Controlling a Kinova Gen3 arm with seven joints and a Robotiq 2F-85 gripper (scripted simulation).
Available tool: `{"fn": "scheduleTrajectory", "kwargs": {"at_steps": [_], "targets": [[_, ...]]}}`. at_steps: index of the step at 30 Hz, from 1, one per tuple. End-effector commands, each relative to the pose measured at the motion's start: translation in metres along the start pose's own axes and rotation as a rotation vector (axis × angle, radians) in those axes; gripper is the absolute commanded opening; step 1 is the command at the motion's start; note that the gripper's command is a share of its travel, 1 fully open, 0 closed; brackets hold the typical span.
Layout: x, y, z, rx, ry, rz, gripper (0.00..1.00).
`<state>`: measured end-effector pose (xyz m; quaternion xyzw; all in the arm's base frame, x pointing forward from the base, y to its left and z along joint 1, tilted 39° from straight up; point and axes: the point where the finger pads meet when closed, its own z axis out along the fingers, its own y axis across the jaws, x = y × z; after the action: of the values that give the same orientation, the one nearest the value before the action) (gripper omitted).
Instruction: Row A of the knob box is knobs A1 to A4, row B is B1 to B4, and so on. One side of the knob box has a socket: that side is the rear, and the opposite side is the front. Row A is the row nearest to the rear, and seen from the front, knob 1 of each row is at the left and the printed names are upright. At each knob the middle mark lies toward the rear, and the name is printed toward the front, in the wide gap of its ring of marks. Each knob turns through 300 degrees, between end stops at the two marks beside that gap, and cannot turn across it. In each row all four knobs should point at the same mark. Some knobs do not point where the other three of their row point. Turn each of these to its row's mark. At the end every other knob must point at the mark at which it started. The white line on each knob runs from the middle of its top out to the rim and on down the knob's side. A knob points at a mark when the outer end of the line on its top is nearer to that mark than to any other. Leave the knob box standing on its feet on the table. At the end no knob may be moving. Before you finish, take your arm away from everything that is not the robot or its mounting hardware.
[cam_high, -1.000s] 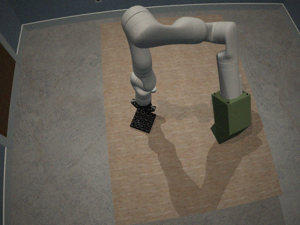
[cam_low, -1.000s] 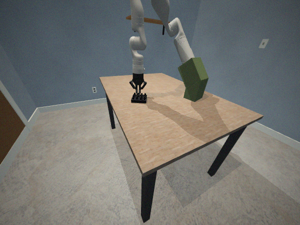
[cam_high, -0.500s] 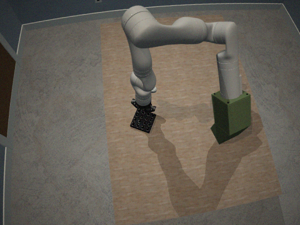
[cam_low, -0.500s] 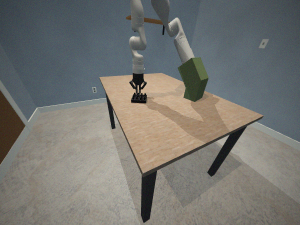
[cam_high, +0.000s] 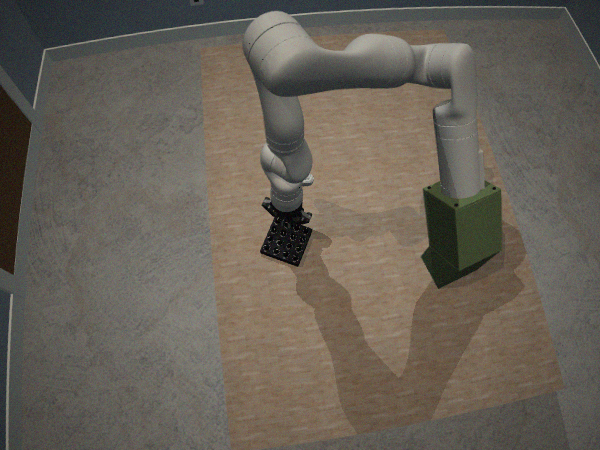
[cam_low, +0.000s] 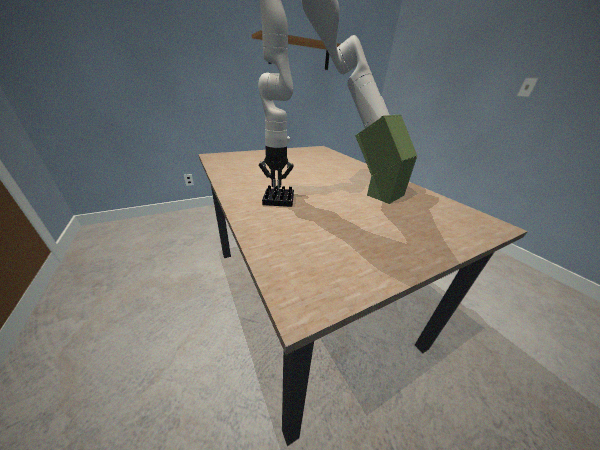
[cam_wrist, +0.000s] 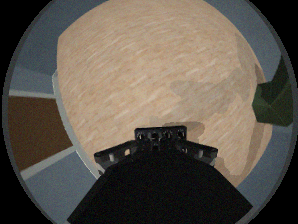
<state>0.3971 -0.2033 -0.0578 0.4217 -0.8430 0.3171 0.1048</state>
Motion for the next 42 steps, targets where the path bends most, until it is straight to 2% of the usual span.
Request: {"fn": "scheduleTrajectory", "kwargs": {"at_steps": [1, 12, 28, 42], "targets": [[-0.0005, -0.0002, -0.0004, 0.001, -0.001, 0.008, 0.08], [-0.0005, -0.0002, -0.0004, 0.001, -0.001, 0.081, 0.08], [-0.0005, -0.0002, -0.0004, 0.000, -0.001, 0.315, 0.08], [-0.0005, -0.0002, -0.0004, 0.000, -0.001, 0.661, 0.08]]}}
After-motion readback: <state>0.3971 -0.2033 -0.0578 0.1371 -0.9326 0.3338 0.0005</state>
